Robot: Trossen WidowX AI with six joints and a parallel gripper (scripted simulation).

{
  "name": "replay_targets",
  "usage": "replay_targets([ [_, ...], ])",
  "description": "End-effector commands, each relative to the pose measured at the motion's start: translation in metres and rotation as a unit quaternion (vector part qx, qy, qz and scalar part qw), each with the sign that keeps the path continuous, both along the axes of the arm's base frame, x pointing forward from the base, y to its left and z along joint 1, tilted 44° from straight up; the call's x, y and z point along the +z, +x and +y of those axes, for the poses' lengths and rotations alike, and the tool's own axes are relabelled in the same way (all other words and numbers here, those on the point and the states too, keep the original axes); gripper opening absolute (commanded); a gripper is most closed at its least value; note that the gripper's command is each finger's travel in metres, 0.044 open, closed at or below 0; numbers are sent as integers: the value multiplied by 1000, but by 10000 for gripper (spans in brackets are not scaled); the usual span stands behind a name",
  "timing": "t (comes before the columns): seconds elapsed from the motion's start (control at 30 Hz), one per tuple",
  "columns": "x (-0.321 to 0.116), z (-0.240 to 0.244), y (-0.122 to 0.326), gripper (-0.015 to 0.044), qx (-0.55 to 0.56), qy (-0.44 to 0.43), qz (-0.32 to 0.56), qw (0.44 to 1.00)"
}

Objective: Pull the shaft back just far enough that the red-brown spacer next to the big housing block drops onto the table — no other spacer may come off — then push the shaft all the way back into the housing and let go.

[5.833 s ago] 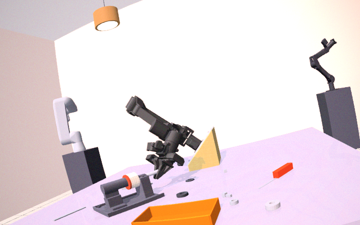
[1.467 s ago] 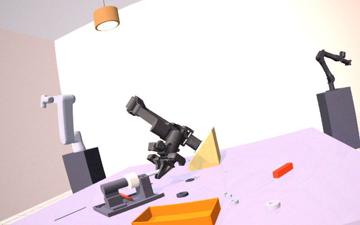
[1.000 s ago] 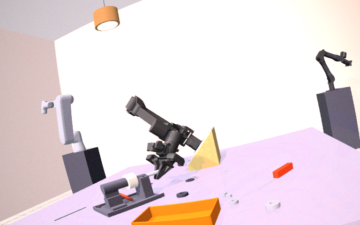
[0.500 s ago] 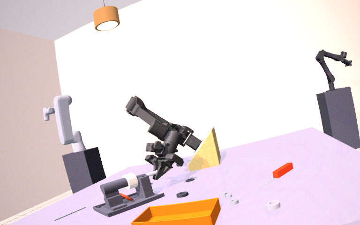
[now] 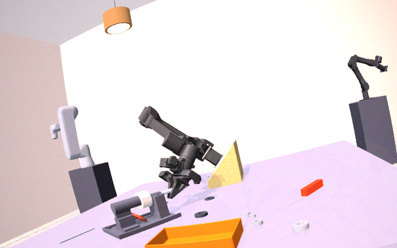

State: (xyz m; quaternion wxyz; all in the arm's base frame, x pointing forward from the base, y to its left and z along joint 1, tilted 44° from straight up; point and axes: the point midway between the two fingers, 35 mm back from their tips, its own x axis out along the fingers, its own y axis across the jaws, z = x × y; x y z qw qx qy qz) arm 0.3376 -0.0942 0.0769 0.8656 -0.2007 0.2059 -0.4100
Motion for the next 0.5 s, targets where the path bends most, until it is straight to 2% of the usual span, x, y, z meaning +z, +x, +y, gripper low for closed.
replay_targets([
  [0.0,3,-1,4,0,2,0,-4,1000],
  [0.47,6,-3,8,0,2,0,-4,1000],
])
